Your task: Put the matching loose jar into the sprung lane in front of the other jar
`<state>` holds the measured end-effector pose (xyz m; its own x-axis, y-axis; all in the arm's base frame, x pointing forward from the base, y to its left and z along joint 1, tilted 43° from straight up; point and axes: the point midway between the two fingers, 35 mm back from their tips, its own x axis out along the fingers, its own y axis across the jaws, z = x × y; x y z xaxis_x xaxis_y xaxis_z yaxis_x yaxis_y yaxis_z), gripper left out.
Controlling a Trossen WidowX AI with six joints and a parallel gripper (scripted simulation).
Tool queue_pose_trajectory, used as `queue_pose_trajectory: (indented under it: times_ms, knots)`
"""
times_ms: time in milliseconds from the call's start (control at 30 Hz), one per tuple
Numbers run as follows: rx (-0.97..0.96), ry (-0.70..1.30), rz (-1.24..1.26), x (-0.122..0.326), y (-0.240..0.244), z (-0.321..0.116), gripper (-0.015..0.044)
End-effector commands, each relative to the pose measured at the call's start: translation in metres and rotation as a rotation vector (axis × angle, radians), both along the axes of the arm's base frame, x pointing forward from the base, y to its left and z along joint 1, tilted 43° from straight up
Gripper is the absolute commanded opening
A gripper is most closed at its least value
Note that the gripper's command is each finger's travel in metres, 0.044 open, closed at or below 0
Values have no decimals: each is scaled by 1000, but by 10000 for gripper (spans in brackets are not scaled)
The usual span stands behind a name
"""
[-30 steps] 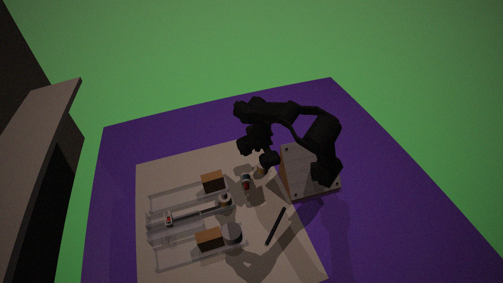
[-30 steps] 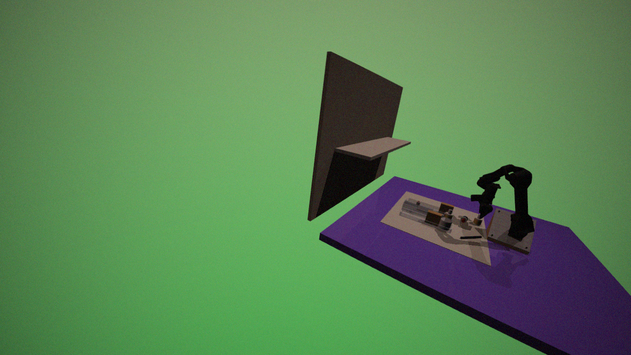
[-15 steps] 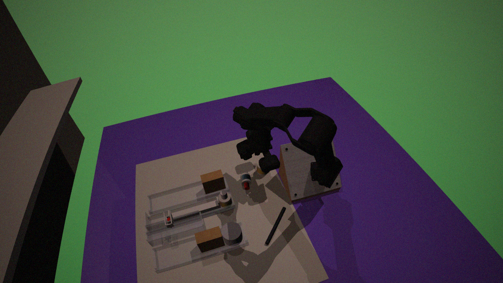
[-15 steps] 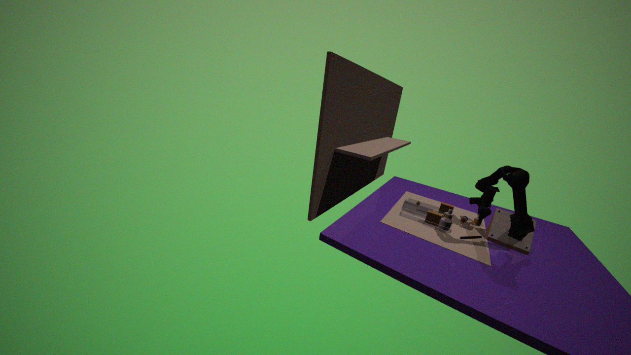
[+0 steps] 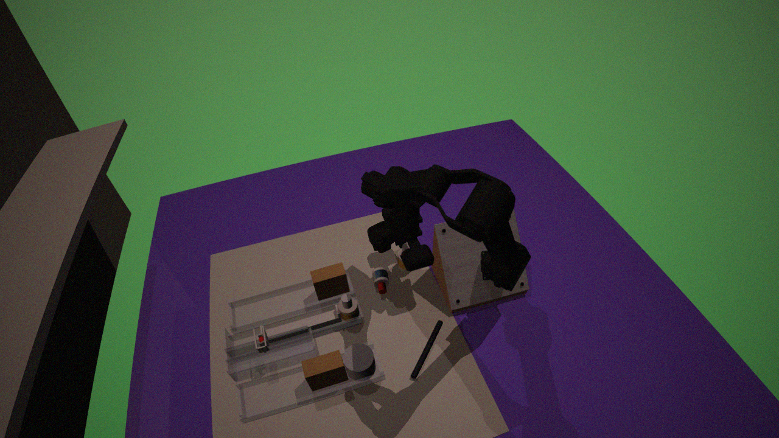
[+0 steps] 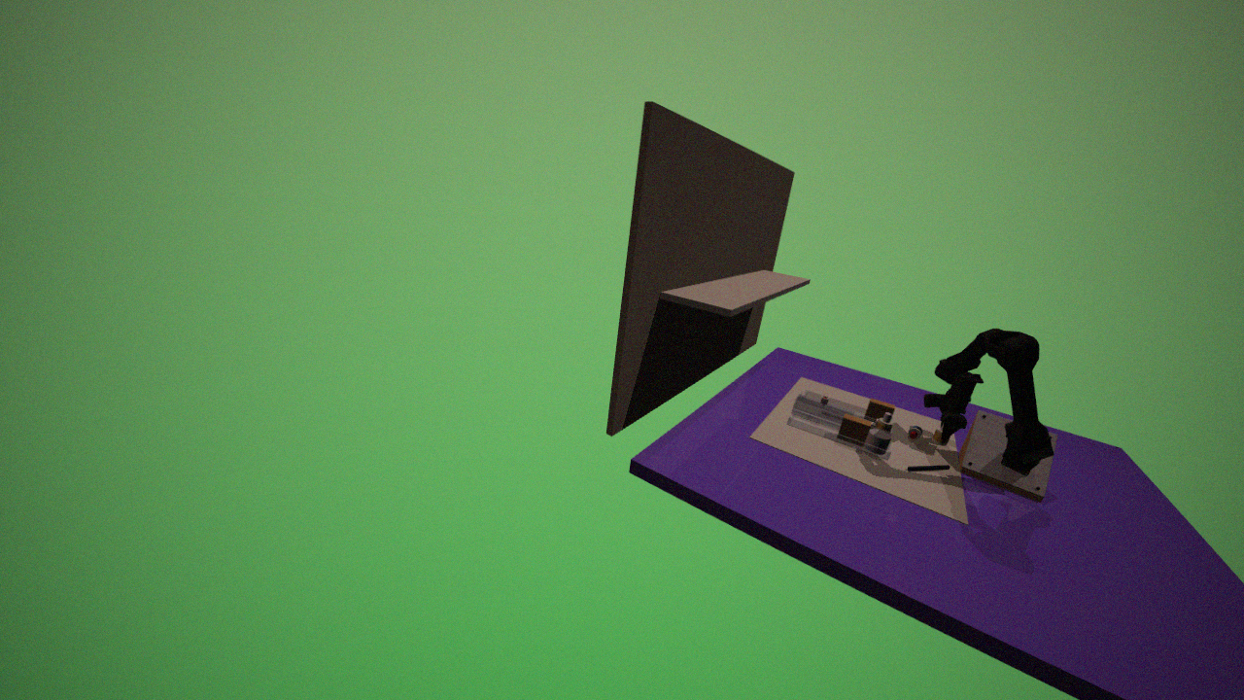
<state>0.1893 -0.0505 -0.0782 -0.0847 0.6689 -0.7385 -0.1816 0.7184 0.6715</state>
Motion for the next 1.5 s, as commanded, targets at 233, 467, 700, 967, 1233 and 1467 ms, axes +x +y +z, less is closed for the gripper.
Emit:
queue_pose_trajectory:
  times_ms: [233,467,700,967,1233,1467]
  knots:
    - [2,3,-6,0,1,-1,144]
    - [-1,3,-6,5,-19,20,0]
    - [-2,4,-6,6,-48,57,0]
    - [0,5,-6,3,-65,84,0]
    - [-12,2,-6,22,-52,86,0]
    - [-21,-6,-4,51,-27,91,0]
